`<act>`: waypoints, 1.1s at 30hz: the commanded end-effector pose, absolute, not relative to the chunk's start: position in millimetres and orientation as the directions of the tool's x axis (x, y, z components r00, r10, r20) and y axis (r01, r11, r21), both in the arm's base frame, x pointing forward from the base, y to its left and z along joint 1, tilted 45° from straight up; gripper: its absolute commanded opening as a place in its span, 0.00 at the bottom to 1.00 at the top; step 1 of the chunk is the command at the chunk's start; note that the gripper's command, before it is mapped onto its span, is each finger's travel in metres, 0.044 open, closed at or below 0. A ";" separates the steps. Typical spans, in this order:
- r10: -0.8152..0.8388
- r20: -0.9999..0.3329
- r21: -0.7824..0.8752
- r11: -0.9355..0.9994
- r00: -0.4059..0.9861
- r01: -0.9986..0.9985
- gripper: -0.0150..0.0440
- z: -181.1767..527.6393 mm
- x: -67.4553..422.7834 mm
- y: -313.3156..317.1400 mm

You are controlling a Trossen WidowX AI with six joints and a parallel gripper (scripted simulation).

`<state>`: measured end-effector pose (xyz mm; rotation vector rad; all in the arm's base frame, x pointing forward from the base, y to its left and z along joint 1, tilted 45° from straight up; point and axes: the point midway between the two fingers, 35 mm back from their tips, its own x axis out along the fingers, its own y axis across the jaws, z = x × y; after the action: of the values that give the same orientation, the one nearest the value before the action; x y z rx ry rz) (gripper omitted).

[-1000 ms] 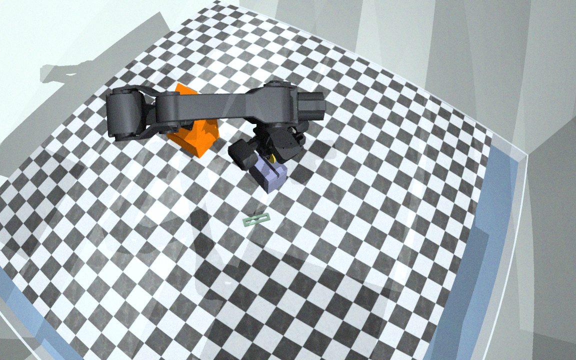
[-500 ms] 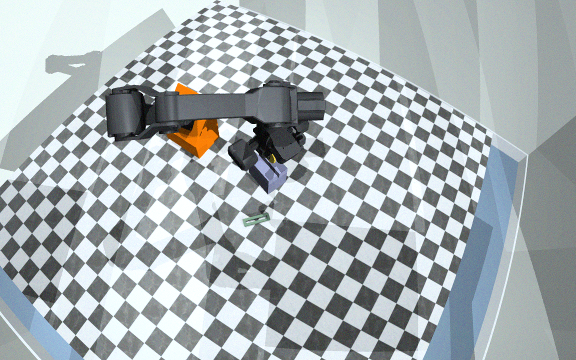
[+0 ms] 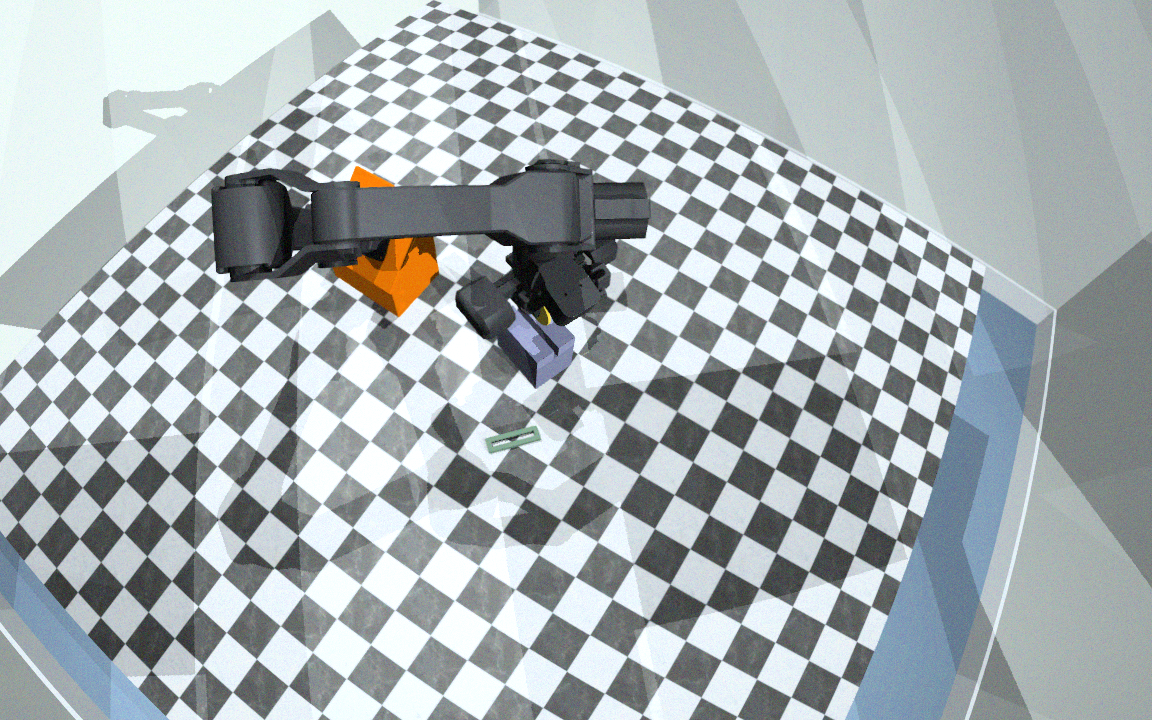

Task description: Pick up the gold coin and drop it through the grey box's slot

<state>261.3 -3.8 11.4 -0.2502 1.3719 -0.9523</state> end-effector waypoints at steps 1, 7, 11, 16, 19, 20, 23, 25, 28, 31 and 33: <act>-0.694 -0.714 -0.660 0.621 -0.093 0.424 0.25 11.1 261.2 -4.4; -0.694 -0.713 -0.660 0.621 -0.093 0.422 0.25 8.5 259.7 -6.9; -0.695 -0.713 -0.660 0.622 -0.094 0.421 0.25 7.5 259.0 -8.4; -0.695 -0.713 -0.660 0.621 -0.093 0.422 0.25 6.2 259.0 -10.3; -0.695 -0.713 -0.660 0.621 -0.093 0.422 0.25 5.3 259.2 -11.3; -0.695 -0.713 -0.660 0.621 -0.093 0.422 0.25 4.9 259.2 -11.6; -0.695 -0.713 -0.660 0.621 -0.093 0.422 0.25 3.9 259.3 -12.4; -0.695 -0.713 -0.660 0.621 -0.093 0.422 0.25 3.1 259.2 -13.0; -0.695 -0.713 -0.660 0.621 -0.093 0.422 0.25 2.1 259.1 -14.0; -0.695 -0.713 -0.660 0.621 -0.093 0.422 0.25 1.1 258.9 -15.0; -0.695 -0.713 -0.660 0.621 -0.093 0.422 0.25 0.4 258.7 -15.6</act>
<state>259.2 -13.6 1.5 -0.2456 1.3738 -0.9502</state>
